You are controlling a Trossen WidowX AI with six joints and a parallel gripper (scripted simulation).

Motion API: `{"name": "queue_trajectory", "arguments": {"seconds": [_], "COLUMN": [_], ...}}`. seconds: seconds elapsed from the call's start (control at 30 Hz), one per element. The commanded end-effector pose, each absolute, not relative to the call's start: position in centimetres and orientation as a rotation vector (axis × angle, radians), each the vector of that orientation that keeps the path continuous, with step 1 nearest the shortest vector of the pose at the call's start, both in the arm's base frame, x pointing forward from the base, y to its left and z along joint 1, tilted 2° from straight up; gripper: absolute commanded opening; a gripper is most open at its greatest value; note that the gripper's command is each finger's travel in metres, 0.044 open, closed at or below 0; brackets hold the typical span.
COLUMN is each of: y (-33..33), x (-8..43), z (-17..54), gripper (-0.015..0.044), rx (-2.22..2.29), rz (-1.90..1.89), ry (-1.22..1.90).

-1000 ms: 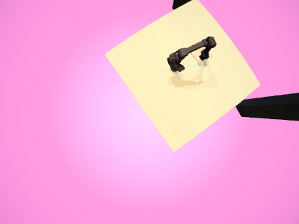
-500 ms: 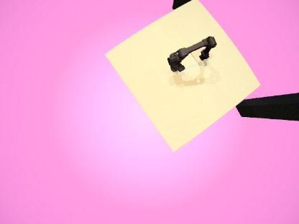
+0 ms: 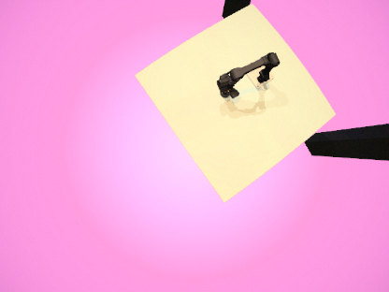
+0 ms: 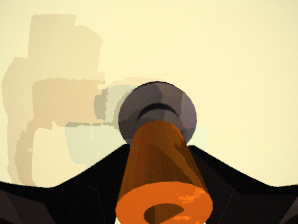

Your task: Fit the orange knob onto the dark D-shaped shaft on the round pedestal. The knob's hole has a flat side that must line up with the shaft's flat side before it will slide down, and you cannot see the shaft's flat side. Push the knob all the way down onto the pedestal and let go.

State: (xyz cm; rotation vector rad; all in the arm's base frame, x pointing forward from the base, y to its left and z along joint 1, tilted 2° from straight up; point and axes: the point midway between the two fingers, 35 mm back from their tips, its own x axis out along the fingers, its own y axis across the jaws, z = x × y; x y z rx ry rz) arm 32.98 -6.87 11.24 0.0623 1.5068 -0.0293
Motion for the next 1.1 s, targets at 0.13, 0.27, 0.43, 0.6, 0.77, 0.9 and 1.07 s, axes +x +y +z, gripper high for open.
{"name": "queue_trajectory", "arguments": {"seconds": [0.13,0.27,0.43,0.6,0.77,0.9,1.07], "y": [-6.98,-7.12,-7.22,-7.22,-7.22,-7.22,-7.22], "x": [33.06,33.18,33.37,33.37,33.38,33.38,33.38], "z": [11.17,11.18,11.21,11.18,11.13,11.13,11.13], "gripper": [0.0,0.0,0.0,0.0,0.0,0.0,0.0], "rx": [0.067,0.067,0.066,0.066,0.04,0.04,0.04], "rz": [-0.029,-0.029,-0.029,-0.029,-0.005,-0.005,-0.005], "ry": [1.505,1.505,1.505,1.505,1.505,1.505,1.505]}}
